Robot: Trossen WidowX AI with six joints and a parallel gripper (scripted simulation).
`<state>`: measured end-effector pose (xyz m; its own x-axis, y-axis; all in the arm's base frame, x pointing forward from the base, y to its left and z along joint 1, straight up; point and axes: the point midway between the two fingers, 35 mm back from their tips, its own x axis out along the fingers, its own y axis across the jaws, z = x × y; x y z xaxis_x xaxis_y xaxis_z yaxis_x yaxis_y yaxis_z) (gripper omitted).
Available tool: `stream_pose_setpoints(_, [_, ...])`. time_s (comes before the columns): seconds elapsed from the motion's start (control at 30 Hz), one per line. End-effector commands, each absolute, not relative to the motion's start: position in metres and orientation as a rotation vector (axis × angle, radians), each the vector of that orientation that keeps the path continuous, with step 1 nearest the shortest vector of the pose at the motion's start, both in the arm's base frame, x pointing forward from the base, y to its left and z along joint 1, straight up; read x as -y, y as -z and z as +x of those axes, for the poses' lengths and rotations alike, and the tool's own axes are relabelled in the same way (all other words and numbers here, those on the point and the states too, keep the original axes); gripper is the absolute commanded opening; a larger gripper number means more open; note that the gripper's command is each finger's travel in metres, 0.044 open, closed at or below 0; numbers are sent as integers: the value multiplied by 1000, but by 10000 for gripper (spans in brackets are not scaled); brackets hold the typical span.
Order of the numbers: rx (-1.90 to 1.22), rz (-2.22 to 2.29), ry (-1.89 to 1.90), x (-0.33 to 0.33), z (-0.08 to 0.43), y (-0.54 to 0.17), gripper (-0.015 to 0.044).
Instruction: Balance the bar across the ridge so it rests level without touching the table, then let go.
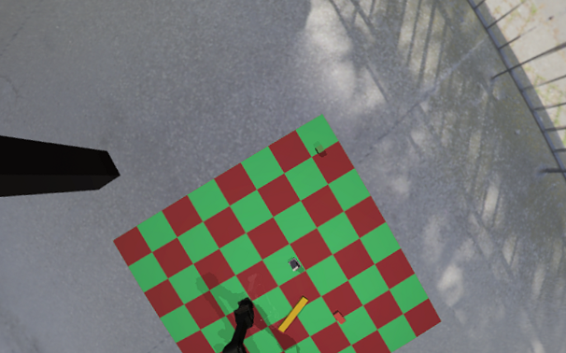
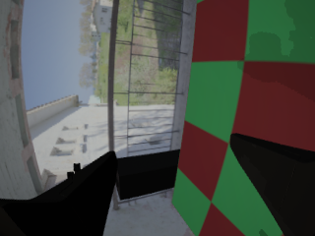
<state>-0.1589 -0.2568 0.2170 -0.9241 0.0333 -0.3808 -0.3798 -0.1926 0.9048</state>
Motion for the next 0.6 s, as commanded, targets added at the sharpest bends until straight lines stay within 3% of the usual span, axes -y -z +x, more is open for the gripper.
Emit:
stream_pose_setpoints(0.0, [-1792,-408,-2204,257,-159,-217,374])
stream_pose_setpoints(0.1, [-1712,-459,-2270,259,-154,-214,315])
stream_pose_setpoints(0.57, [-1187,-761,-2631,269,-123,-197,315])
